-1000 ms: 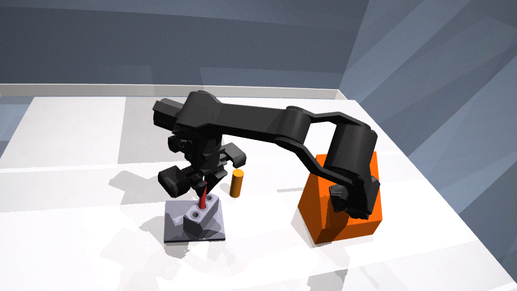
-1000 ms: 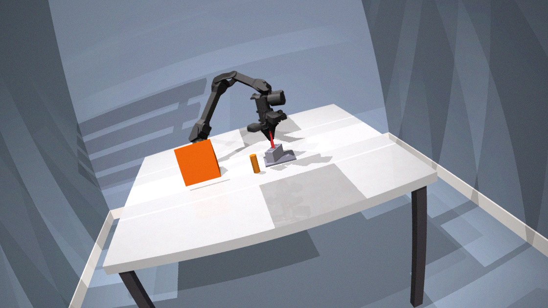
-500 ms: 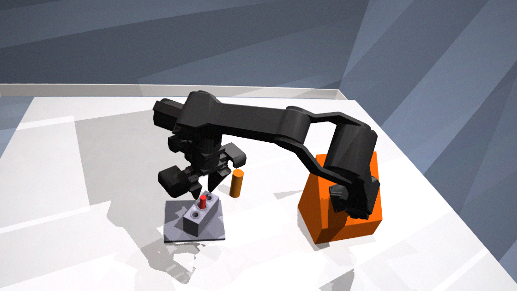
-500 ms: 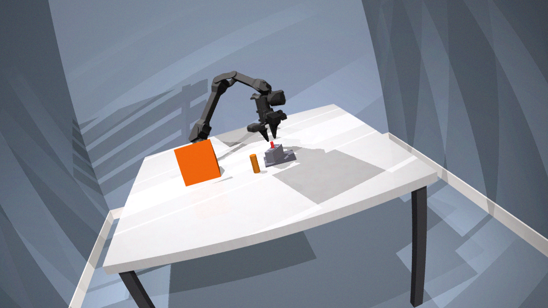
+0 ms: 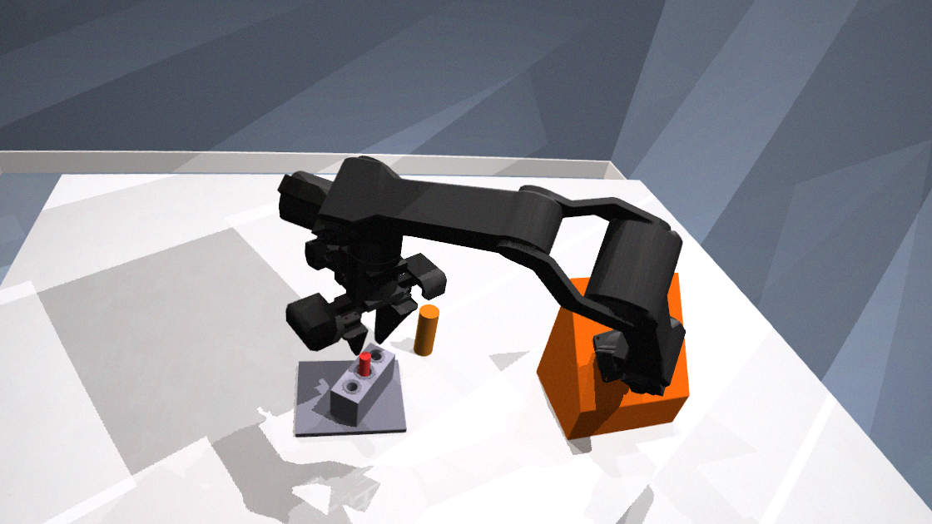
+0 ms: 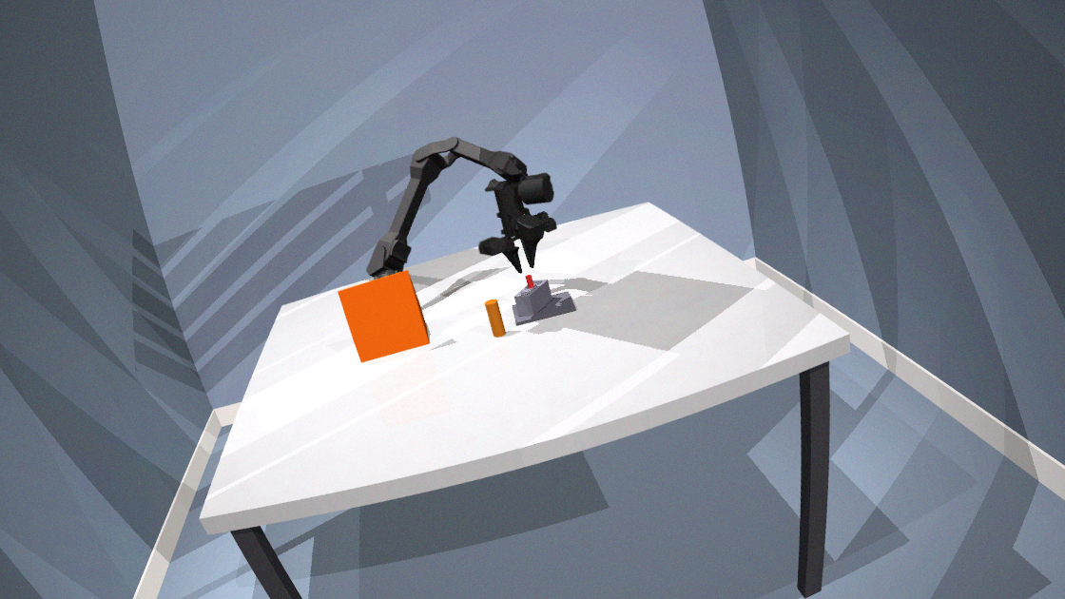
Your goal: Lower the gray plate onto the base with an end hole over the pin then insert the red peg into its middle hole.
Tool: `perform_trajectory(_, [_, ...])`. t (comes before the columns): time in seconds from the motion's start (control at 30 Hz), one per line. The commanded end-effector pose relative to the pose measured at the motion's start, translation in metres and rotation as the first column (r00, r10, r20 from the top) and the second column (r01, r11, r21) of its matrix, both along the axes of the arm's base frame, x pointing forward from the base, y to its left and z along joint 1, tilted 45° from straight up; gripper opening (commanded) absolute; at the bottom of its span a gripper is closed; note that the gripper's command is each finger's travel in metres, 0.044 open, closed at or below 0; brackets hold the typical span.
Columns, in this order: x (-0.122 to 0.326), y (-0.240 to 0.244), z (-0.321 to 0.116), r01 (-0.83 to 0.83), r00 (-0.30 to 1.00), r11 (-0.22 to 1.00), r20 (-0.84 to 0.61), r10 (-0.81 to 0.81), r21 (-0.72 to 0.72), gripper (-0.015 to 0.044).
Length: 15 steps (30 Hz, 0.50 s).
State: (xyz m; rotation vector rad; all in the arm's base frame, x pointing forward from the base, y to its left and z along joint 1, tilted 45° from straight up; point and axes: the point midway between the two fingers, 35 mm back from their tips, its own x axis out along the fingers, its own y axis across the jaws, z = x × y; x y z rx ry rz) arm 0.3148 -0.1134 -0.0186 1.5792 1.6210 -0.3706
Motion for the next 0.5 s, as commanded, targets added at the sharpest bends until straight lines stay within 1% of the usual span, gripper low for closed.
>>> perform_trajectory(0.0, [-0.0003,-0.0022,0.0023,-0.002,1.0,1.0,0.005,0.002,-0.002,0.015])
perform_trajectory(0.47, [-0.0023,-0.0071,0.0091,-0.002,1.0,1.0,0.004,0.002,-0.002,0.015])
